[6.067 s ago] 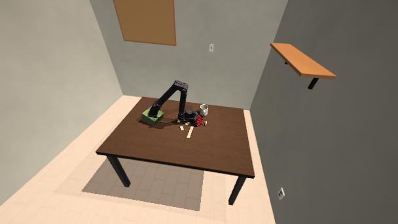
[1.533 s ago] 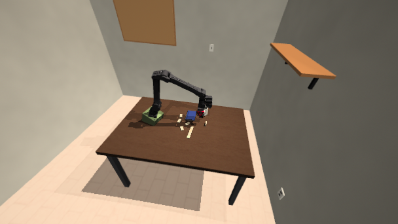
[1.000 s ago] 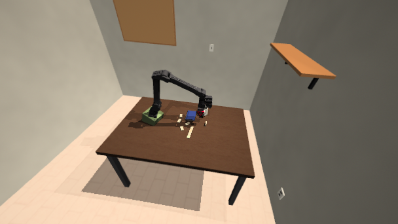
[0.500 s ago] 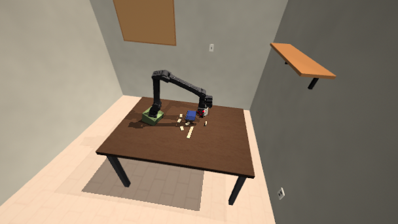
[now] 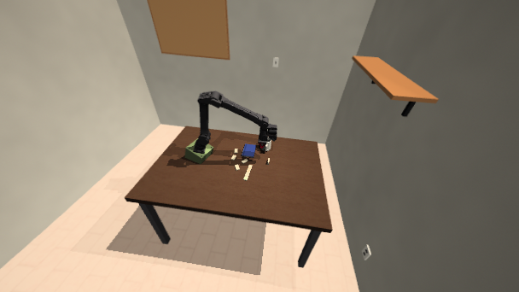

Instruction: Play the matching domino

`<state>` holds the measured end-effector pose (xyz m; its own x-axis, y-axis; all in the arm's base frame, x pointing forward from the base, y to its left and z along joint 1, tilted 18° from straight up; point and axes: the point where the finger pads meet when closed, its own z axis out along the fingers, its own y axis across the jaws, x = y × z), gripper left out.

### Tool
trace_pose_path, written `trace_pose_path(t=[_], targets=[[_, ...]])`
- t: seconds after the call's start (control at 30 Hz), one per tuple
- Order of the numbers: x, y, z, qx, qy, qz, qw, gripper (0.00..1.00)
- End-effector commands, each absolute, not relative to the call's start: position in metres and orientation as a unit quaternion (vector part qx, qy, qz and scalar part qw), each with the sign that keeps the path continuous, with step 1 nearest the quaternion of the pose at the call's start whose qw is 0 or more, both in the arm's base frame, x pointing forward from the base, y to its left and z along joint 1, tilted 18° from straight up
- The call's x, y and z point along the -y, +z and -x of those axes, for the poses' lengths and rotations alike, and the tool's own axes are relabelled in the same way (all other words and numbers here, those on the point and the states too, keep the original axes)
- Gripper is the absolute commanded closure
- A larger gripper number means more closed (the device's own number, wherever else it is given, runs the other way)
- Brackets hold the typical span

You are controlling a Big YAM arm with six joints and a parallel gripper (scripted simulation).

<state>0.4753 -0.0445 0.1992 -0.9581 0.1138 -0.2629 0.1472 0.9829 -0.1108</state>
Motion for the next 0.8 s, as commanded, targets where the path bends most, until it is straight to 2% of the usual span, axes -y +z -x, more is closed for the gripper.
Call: trace_pose_path(t=[0.0,0.57,0.77], targets=[[0.044,0.204,-0.476,-0.987,-0.065,-0.066,0.133,1.00],[0.044,0.204,-0.477,-0.987,-0.065,-0.066,0.134,1.00],[0.055,0.204,-0.530,-0.981,-0.062,-0.089,0.161,1.00]])
